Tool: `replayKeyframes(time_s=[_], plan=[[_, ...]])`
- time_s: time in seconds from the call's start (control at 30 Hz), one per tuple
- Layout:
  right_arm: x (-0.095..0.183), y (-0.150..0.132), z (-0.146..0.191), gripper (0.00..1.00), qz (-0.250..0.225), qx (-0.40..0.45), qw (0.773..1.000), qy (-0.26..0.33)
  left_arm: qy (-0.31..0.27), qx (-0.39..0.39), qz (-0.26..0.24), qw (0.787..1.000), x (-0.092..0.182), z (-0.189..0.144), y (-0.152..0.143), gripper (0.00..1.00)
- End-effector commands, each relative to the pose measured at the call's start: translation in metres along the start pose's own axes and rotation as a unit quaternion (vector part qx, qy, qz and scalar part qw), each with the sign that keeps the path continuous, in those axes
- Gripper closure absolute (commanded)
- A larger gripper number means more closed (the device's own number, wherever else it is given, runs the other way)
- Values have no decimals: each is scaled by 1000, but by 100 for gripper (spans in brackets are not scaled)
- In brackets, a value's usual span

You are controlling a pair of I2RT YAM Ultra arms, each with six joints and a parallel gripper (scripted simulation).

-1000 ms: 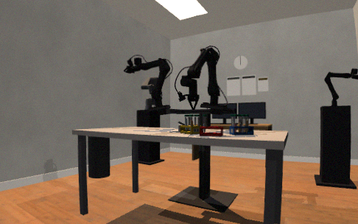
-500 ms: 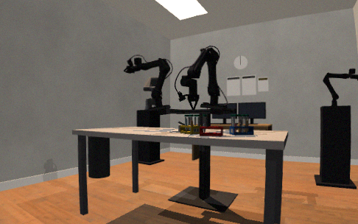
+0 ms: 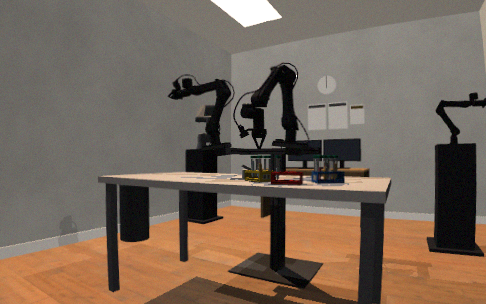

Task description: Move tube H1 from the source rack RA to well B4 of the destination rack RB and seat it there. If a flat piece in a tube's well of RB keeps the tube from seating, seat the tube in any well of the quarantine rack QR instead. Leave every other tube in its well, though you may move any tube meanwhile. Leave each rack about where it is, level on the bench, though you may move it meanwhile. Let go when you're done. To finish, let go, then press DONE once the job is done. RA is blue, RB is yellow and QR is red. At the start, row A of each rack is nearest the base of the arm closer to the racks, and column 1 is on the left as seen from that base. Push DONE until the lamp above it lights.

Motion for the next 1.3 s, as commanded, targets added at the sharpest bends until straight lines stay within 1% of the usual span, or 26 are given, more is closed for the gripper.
replayKeyframes(time_s=[0.0,0.17,1.27], plan=[[11,20,-3,100,-16,-6,1000,-9,24,17,-17,999,9,-5,14,100],[11,20,-3,100,-16,-6,1000,-9,24,17,-17,999,9,-13,20,100],[11,20,-3,100,-16,-6,1000,-9,24,19,-17,999,9,-12,19,100]])
Point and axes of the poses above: on each arm, the point where the finger pads meet when closed, its own x axis back along the fingers, its own z axis across the jaws, y = z × x, the point moved 4 cm from there along x, back along the fingers, and after that the axes turned 10 degrees about -x, right-handed, at the moved point
